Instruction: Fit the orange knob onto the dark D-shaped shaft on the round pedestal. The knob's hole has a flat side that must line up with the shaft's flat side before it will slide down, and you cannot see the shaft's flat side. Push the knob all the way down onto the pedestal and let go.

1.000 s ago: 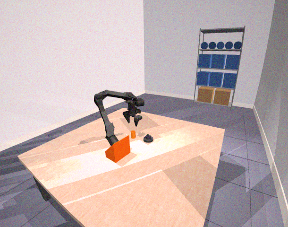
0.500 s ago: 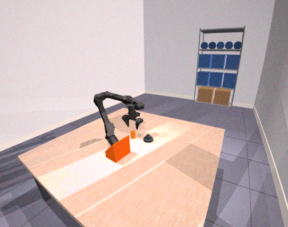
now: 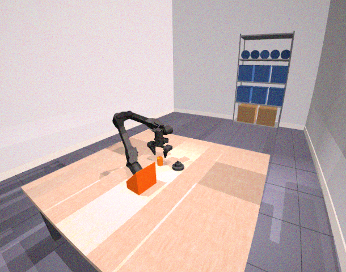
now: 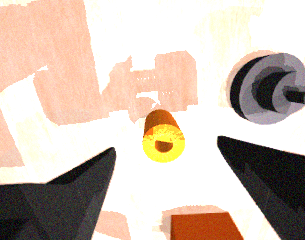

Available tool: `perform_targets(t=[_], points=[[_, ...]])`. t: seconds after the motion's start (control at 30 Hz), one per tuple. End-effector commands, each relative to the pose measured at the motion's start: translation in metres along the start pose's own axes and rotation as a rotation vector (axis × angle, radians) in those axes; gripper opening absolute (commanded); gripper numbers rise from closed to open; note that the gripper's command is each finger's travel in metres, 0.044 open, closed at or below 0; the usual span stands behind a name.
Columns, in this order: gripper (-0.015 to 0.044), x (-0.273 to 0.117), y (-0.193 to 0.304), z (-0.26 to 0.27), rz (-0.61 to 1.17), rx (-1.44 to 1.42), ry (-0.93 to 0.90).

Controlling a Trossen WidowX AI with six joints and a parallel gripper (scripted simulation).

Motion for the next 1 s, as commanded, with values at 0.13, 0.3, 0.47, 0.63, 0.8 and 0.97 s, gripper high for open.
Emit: perform_targets(t=[0.13, 0.3, 0.47, 0.63, 0.8, 0.97], points=[[0.044, 0.014, 0.0, 0.0, 0.001, 0.009, -0.005], [0.044, 0.022, 0.0, 0.0, 0.001, 0.009, -0.005], [0.044, 0.03, 0.0, 0.0, 0.001, 0.009, -0.006], [0.044, 0.038, 0.0, 0.0, 0.0, 0.009, -0.006], [0.044, 0.046, 0.001, 0.0, 0.0, 0.009, -0.008], [0.044, 0.053, 0.002, 0.001, 0.0, 0.009, -0.009]])
Point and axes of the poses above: the point midway between the two fingers, 35 mm back from their tips, its own x axis out along the fingers, its own z axis across the jaws, y = z × x, the point moved 7 cm from there along -x, back along the fingers, and after that the axes turned 11 degrees about -x, right-handed, at the moved point
